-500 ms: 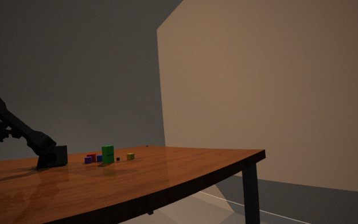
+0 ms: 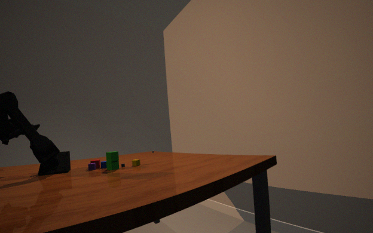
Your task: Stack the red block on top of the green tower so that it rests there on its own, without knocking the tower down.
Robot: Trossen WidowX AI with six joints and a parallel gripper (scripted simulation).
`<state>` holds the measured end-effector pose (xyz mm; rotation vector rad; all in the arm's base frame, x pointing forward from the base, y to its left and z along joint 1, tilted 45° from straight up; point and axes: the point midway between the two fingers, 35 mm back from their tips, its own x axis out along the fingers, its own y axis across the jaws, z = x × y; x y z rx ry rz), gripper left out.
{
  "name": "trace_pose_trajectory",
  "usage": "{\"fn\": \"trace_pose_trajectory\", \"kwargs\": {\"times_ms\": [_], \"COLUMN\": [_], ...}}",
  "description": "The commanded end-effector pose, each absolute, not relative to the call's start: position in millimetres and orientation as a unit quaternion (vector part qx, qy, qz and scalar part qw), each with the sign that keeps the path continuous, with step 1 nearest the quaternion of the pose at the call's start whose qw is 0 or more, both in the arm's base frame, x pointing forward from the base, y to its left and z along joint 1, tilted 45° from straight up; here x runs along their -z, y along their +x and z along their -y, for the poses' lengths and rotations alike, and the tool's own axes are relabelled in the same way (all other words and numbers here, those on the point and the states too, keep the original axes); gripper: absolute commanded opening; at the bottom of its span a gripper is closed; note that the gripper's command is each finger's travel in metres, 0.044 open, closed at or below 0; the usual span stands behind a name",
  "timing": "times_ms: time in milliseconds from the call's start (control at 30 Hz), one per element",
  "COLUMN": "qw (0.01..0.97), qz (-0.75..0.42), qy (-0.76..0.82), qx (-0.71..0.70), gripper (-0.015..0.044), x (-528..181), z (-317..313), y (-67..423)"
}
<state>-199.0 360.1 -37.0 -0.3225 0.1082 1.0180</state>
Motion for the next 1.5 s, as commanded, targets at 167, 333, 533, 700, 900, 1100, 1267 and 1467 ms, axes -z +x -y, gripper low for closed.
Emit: {"fn": "trace_pose_trajectory", "kwargs": {"times_ms": [167, 333, 533, 700, 900, 1100, 1267, 1467], "qw": [0.887, 0.899, 0.906, 0.909, 0.905, 0.893, 0.877, 0.849], "qz": [-0.101, -0.143, -0.179, -0.217, -0.268, -0.323, -0.370, -0.429], "qy": [-0.211, -0.226, -0.245, -0.267, -0.288, -0.301, -0.306, -0.304], "qx": [-0.398, -0.347, -0.294, -0.235, -0.161, -0.085, -0.021, 0.055], "gripper": [0.0440, 0.0440, 0.0440, 0.0440, 0.0440, 0.0440, 0.0440, 0.0440], "x": [33, 32, 30, 26, 20, 13, 6, -5], "z": [-388, -393, -390, -379, -357, -326, -295, -252], "y": [-116, -68, -23, 25, 77, 123, 155, 186]}}
